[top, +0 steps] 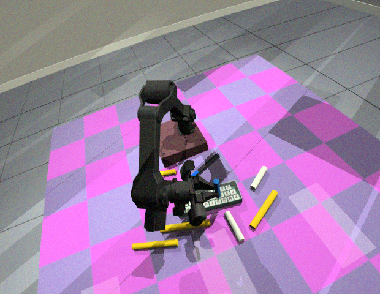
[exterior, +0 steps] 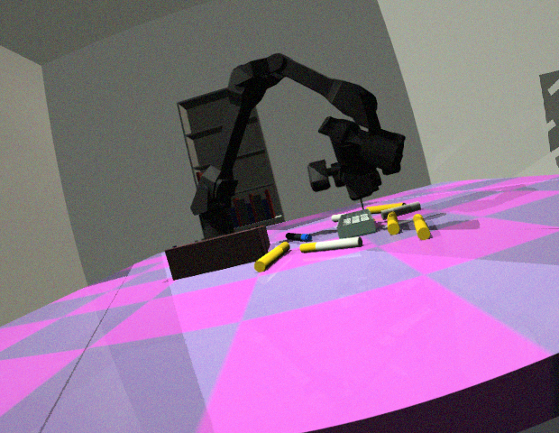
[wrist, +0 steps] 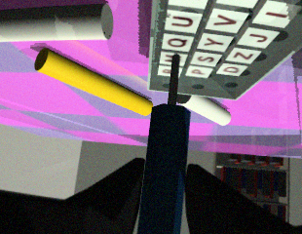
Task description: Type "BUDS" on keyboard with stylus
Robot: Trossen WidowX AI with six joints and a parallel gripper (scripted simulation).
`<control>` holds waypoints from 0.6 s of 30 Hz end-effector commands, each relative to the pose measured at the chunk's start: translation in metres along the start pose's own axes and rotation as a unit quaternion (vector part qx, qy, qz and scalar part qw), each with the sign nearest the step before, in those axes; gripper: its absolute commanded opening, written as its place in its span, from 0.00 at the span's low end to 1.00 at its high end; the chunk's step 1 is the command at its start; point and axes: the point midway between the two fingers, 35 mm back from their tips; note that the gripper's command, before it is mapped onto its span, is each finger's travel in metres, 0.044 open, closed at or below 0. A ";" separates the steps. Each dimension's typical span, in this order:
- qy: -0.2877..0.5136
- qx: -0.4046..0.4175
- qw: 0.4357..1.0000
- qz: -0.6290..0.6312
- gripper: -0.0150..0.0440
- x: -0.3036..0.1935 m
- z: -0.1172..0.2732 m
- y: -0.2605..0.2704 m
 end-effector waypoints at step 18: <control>-0.001 -0.001 1.000 0.002 0.39 0.006 -0.002 -0.001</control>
Point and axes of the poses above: the point midway between the two fingers, 35 mm back from their tips, its own z axis back along the fingers, its own y axis across the jaws, x = y × z, and after that the axes turned 5 degrees about -z, right-handed
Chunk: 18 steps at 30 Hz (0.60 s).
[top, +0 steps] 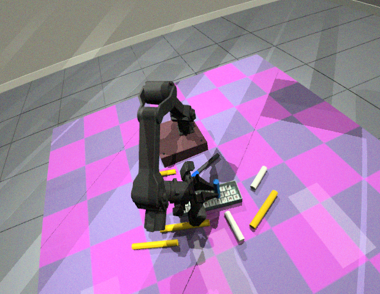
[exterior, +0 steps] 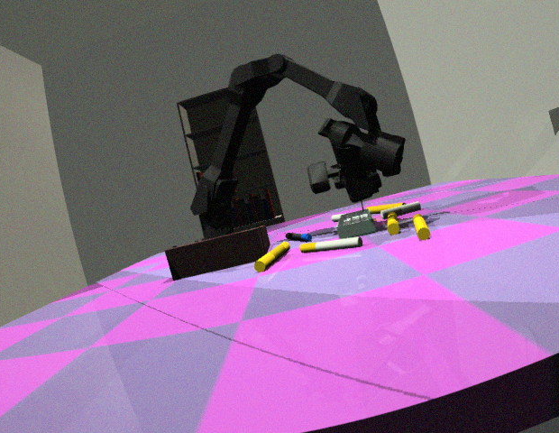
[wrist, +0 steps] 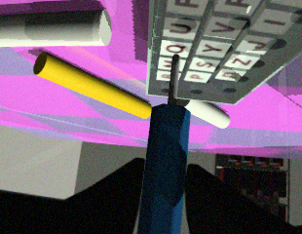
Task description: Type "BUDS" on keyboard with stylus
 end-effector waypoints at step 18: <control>-0.002 -0.001 1.000 0.002 0.39 0.008 -0.004 0.000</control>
Point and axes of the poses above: the point midway between the two fingers, 35 mm back from their tips, its own z axis back along the fingers, its own y axis across the jaws, x = y × z, and after that the axes turned 5 degrees about -z, right-handed
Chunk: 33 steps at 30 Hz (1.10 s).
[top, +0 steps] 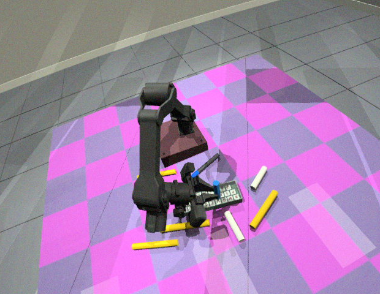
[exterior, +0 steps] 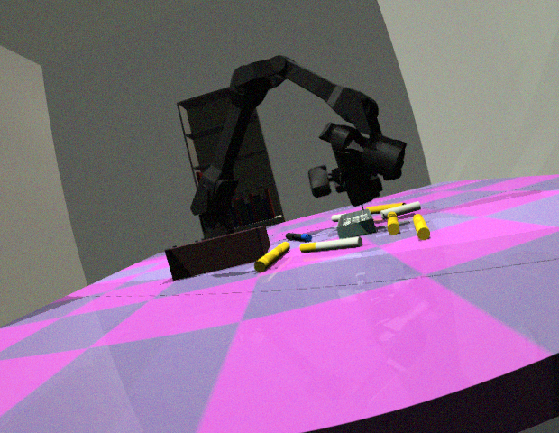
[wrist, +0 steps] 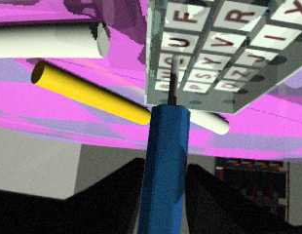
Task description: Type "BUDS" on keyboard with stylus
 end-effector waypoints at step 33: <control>-0.001 -0.001 1.000 0.001 0.39 0.005 -0.003 0.000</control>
Point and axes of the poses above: the point midway between the two fingers, 35 mm back from their tips, its own z axis back along the fingers, its own y axis across the jaws, x = y × z, and after that the axes turned 5 degrees about -z, right-handed
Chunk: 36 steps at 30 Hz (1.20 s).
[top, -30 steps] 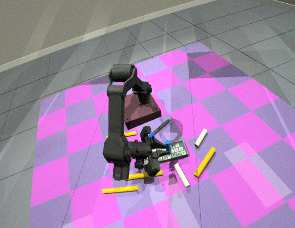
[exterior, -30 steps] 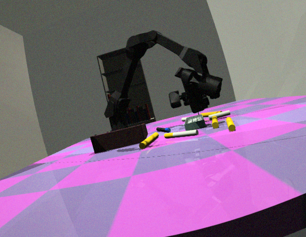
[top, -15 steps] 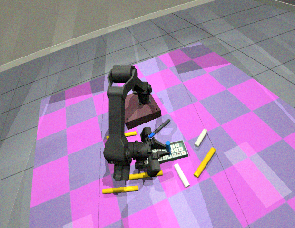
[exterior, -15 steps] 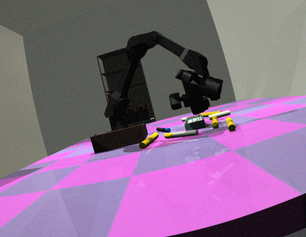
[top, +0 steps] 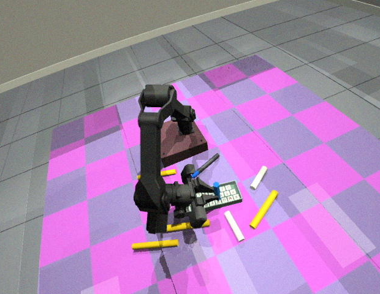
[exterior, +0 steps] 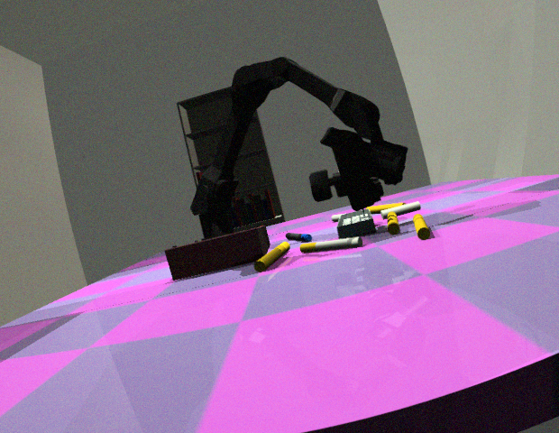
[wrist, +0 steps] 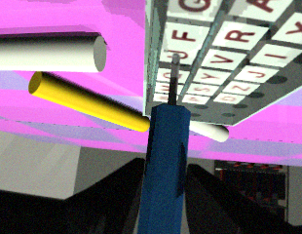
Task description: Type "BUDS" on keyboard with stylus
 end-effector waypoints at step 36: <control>0.001 -0.001 1.000 -0.002 0.25 -0.048 -0.014 -0.037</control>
Point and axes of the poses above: the point midway between the two fingers, 35 mm back from their tips, its own z axis back along the fingers, its own y axis across the jaws, x = y × z, and after that the axes turned 5 degrees about -z, right-handed
